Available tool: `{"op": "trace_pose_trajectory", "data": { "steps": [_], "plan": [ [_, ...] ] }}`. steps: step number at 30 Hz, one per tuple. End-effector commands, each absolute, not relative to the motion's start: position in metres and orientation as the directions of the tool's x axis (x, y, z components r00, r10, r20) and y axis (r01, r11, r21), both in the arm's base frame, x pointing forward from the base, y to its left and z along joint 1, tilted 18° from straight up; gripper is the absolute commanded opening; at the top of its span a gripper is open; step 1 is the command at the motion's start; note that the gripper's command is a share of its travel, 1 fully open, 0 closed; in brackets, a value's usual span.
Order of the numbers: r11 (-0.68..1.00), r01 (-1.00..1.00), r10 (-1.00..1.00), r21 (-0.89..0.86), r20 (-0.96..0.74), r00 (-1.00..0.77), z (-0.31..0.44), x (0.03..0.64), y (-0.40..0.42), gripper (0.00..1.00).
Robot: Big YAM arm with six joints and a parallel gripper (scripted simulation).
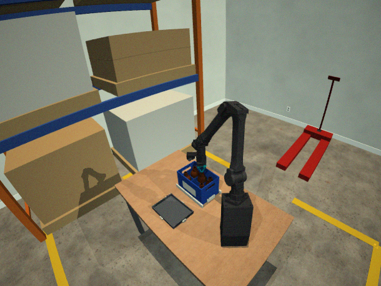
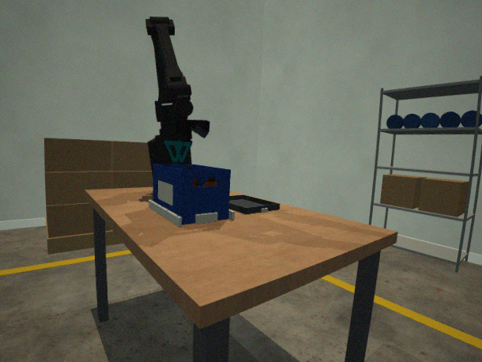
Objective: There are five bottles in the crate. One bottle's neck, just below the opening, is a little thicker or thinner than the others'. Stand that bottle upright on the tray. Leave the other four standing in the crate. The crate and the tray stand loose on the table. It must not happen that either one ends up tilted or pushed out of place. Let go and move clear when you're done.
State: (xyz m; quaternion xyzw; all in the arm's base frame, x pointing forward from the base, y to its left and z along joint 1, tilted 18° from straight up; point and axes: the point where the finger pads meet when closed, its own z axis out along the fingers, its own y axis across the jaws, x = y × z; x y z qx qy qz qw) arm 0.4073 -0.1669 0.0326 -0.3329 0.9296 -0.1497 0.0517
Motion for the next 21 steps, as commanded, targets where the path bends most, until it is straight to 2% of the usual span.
{"op": "trace_pose_trajectory", "data": {
  "steps": [1,21],
  "plan": [
    [0.731,-0.6,-0.636,-0.326,-0.006,-0.772,0.031,0.415,-0.175,0.61],
    [0.73,-0.601,-0.637,-0.327,-0.006,-0.771,0.024,0.416,-0.176,0.61]
  ]
}}
